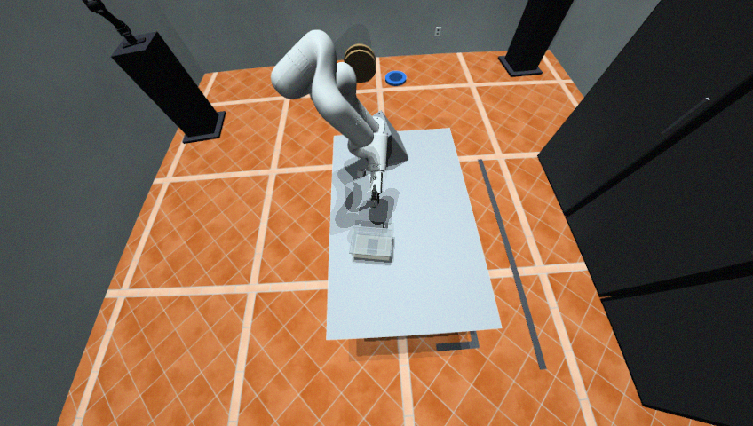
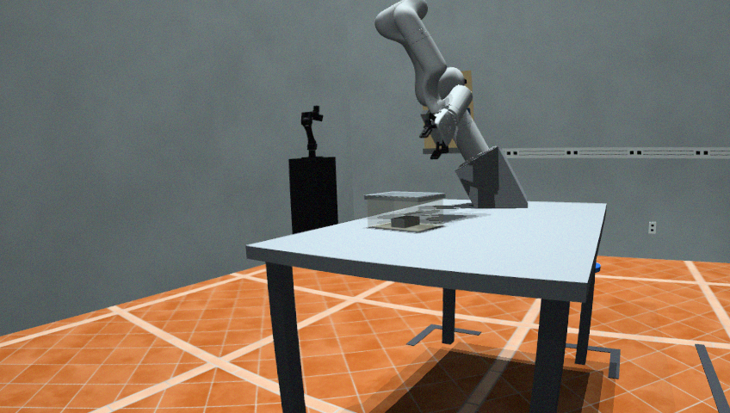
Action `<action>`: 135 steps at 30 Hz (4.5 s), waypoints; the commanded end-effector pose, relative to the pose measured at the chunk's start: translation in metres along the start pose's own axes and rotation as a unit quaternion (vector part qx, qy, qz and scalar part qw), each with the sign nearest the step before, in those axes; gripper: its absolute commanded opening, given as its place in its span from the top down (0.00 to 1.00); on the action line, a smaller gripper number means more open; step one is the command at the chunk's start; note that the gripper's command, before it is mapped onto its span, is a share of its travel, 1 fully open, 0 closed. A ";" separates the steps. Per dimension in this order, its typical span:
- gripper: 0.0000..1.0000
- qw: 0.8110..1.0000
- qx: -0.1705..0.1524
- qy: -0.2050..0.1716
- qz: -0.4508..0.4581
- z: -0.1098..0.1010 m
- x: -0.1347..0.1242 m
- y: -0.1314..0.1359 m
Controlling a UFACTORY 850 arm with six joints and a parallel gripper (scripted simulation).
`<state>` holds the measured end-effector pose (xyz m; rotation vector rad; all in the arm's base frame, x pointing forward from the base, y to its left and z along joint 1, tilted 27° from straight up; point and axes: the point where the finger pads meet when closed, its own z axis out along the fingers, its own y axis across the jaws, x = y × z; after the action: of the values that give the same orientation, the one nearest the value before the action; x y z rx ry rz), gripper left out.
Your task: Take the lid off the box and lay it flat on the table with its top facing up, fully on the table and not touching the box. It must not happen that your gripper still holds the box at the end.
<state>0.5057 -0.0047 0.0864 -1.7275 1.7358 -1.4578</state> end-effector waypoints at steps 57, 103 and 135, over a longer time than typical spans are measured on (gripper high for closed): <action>0.52 1.000 0.000 0.000 0.000 0.064 -0.001 0.075; 0.52 1.000 0.000 0.000 0.000 0.064 -0.001 0.076; 0.52 1.000 0.000 0.000 0.000 0.104 -0.001 0.075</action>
<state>0.5389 -0.0643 -0.0175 -1.7274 1.7366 -1.4569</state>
